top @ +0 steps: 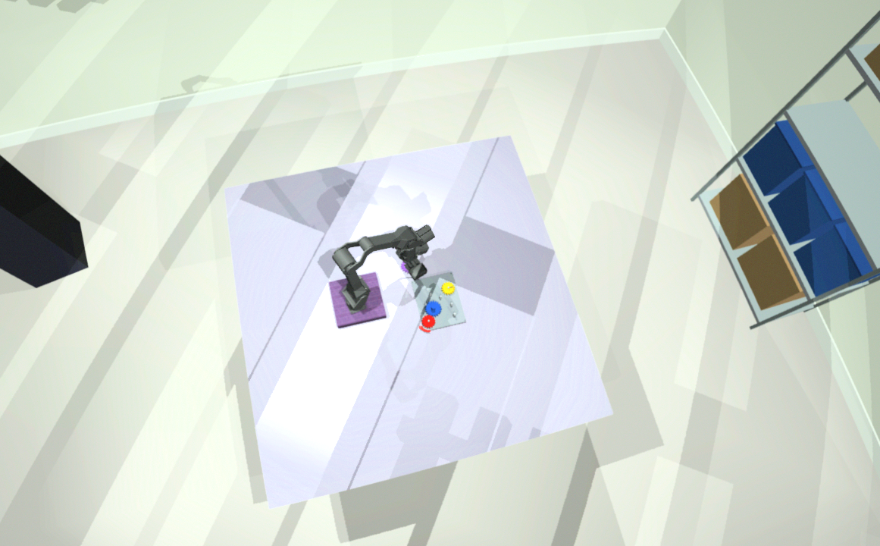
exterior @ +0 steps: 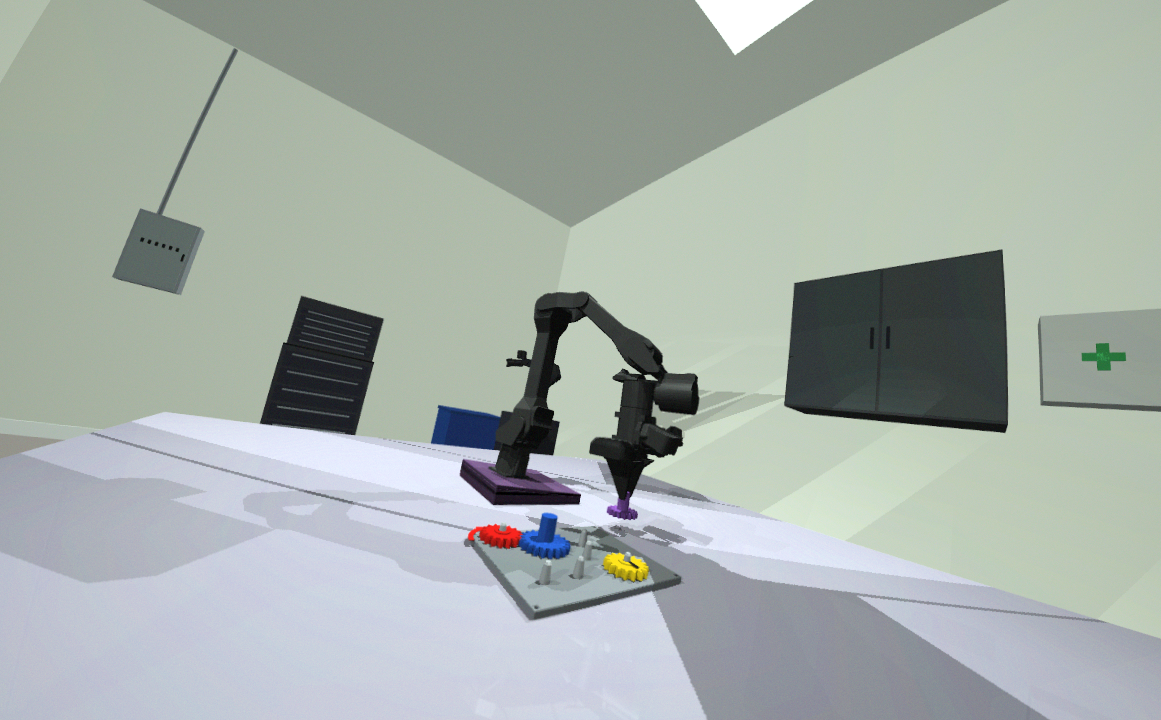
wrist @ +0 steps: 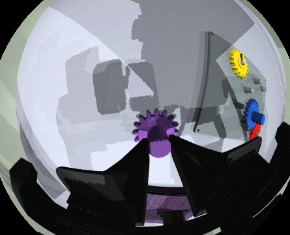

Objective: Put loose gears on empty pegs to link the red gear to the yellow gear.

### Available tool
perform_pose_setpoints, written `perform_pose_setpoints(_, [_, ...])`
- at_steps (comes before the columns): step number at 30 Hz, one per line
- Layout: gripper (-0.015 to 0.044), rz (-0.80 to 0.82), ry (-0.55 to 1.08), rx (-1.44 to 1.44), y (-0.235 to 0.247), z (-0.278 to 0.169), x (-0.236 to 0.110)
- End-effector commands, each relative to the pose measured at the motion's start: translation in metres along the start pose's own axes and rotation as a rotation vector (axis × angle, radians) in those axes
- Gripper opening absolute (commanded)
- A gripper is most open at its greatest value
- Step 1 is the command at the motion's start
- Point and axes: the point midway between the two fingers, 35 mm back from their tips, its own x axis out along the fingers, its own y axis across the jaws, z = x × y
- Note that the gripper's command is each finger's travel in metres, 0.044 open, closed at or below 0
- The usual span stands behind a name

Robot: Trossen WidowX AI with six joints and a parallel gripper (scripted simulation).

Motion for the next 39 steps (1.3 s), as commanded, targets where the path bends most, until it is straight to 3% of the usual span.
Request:
perform_pose_setpoints(1, [0.0,0.004,-0.007,0.001,0.001,0.004,-0.011])
perform_pose_setpoints(39, [0.0,-0.012,0.024,-0.023,0.003,0.006,-0.087])
